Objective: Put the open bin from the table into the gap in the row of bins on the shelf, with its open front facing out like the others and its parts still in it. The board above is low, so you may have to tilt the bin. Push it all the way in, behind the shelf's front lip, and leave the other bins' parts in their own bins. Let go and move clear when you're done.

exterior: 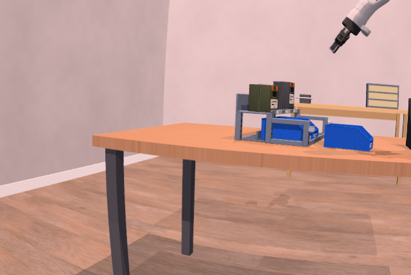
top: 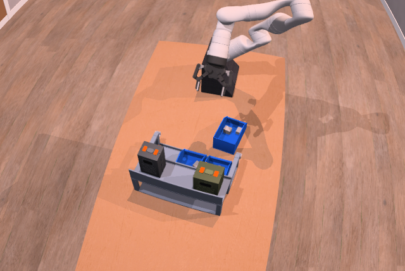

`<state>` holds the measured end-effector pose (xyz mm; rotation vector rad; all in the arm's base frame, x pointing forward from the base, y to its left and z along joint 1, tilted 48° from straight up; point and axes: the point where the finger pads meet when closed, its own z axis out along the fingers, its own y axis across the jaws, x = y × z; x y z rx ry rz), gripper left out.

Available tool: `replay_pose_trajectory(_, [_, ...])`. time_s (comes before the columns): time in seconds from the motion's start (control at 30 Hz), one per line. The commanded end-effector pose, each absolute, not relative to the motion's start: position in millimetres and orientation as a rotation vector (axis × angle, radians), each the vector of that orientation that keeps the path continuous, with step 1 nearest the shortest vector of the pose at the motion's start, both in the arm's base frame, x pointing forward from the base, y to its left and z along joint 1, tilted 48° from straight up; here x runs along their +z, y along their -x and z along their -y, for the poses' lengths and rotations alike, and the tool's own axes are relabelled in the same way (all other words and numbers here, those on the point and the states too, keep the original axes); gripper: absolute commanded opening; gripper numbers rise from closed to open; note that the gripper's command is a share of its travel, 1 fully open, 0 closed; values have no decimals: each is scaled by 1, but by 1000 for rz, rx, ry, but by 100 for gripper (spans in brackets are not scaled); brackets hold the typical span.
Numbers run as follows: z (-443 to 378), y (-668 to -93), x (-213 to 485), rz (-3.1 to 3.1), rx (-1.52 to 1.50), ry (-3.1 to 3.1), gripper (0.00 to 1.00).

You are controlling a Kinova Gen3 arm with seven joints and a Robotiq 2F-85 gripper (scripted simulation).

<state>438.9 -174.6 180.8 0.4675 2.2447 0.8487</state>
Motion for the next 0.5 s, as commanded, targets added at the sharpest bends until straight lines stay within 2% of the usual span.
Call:
replay_pose_trajectory(0.0, [183, -445, 179, -2244, 847, -468, 100])
replay_pose_trajectory(0.13, [214, -471, 171, -2244, 847, -469, 100])
replay_pose_trajectory(0.47, [214, -471, 171, -2244, 847, -469, 100])
